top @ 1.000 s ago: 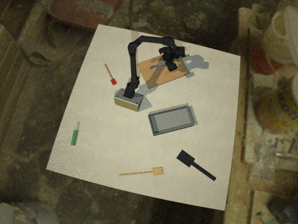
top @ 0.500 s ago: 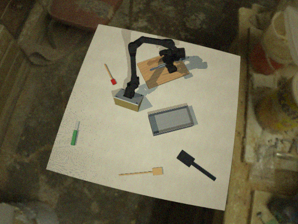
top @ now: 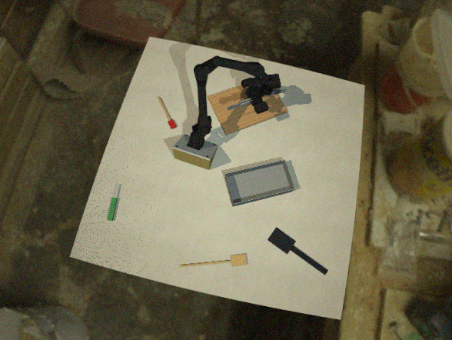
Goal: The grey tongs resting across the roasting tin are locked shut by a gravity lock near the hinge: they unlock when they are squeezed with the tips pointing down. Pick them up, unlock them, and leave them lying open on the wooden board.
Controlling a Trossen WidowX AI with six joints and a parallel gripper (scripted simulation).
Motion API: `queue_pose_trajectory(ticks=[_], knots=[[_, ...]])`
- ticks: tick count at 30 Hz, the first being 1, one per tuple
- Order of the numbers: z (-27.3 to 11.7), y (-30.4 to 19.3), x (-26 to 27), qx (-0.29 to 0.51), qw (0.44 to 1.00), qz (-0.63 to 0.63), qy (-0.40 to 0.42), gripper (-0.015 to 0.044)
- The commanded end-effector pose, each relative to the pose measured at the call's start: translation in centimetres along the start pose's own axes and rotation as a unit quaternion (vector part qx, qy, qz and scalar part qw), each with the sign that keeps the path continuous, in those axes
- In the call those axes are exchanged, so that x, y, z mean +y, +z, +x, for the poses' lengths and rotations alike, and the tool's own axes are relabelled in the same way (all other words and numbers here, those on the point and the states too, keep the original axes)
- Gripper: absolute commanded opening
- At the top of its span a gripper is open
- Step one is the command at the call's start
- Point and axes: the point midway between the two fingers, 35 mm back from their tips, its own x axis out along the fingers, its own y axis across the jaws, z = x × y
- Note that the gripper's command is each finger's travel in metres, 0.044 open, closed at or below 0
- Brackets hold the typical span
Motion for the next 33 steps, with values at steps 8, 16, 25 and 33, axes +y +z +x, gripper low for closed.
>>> queue_pose_trajectory(ticks=[8, 16, 25, 33], knots=[[1.6, -0.1, 0.1, 0.001, 1.0, 0.0, -0.004, -0.015], [2.9, -0.1, 0.2, 0.002, 1.0, 0.0, -0.006, -0.015], [4.3, -0.2, 0.5, 0.003, 1.0, 0.0, -0.007, -0.015], [5.5, -0.3, 0.7, 0.002, 1.0, 0.0, -0.007, -0.015]])
